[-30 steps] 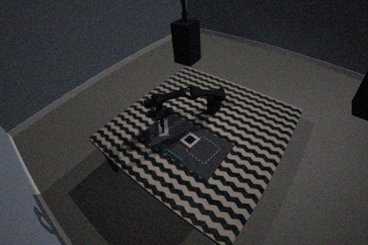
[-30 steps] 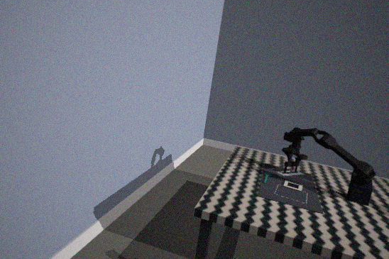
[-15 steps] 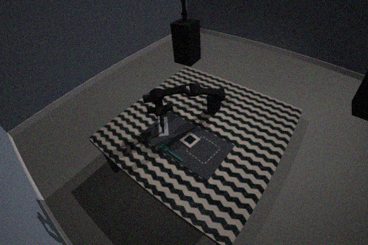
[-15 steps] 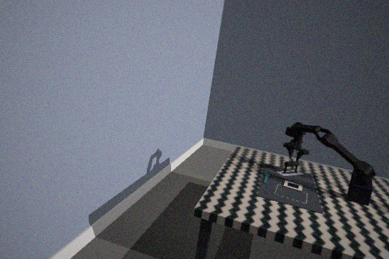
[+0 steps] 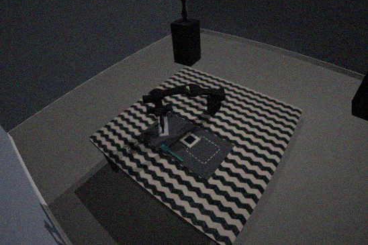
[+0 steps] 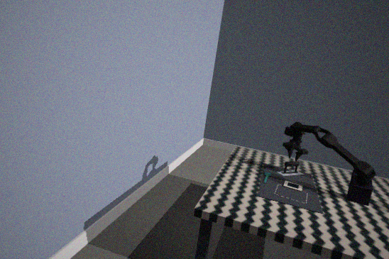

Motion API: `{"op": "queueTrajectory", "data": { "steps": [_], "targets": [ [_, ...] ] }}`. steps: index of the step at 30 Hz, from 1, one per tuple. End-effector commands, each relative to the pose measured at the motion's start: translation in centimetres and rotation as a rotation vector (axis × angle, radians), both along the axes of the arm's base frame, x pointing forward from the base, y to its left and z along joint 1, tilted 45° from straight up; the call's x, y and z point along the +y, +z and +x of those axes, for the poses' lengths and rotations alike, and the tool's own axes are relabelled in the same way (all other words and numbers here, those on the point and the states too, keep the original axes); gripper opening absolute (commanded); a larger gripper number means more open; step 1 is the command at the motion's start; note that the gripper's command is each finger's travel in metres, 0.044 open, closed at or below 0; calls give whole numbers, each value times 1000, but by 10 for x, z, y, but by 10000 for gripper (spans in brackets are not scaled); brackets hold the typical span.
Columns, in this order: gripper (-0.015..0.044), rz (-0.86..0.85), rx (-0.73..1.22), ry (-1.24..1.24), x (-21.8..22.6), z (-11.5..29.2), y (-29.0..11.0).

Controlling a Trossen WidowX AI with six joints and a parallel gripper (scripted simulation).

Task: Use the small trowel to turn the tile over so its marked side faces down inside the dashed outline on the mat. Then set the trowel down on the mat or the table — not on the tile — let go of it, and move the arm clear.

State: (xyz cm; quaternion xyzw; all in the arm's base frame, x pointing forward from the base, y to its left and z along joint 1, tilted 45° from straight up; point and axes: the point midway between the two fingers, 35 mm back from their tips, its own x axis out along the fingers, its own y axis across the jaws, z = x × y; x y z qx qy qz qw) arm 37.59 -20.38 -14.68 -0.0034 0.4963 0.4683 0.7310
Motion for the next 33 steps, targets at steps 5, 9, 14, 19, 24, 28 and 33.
{"op": "queueTrajectory", "data": {
  "steps": [5,9,14,19,24,28,33],
  "targets": [
    [270,6,7,-5,9,0,-11],
    [270,6,7,-5,14,1,-15],
    [270,7,7,-5,19,1,-21],
    [270,7,6,-5,25,2,-27],
    [244,8,6,-5,28,2,-29],
    [139,8,6,-5,28,2,-29],
    [130,8,6,-5,28,2,-29]
  ]
}}
